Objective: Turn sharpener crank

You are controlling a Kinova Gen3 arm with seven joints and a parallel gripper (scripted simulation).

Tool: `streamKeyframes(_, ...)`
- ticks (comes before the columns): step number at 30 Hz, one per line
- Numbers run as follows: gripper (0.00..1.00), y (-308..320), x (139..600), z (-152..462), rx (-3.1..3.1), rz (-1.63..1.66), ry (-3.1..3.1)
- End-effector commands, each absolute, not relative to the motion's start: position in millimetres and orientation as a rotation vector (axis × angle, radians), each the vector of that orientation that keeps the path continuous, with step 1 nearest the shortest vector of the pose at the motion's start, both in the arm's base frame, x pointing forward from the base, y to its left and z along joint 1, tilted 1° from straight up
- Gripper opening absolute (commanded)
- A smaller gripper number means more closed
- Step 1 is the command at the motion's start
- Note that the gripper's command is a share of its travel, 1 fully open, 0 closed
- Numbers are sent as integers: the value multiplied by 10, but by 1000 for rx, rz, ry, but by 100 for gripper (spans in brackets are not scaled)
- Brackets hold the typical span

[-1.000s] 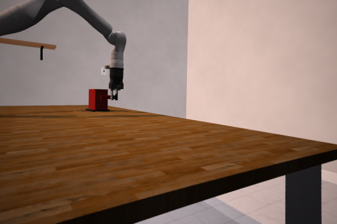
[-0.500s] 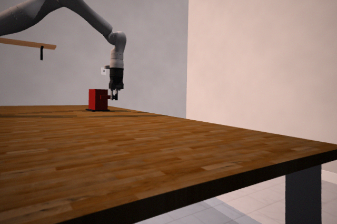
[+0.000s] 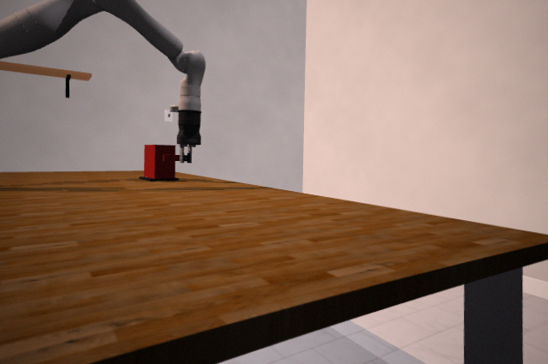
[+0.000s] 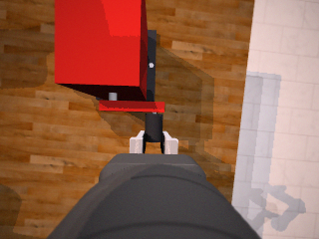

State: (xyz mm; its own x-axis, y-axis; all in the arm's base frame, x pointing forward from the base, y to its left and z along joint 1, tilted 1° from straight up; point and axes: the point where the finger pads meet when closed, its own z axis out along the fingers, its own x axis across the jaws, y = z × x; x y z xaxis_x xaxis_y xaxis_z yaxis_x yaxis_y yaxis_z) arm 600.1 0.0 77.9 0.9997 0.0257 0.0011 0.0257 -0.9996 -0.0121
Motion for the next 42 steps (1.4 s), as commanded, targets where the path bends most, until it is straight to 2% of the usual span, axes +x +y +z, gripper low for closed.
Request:
streamKeyframes(1, 0, -18, 6033, 758, -3136, -16, -43)
streamKeyframes(22, 0, -10, 5929, 468, -3136, -9, -49)
streamKeyframes(42, 0, -17, 5635, 249, -3136, -9, -50)
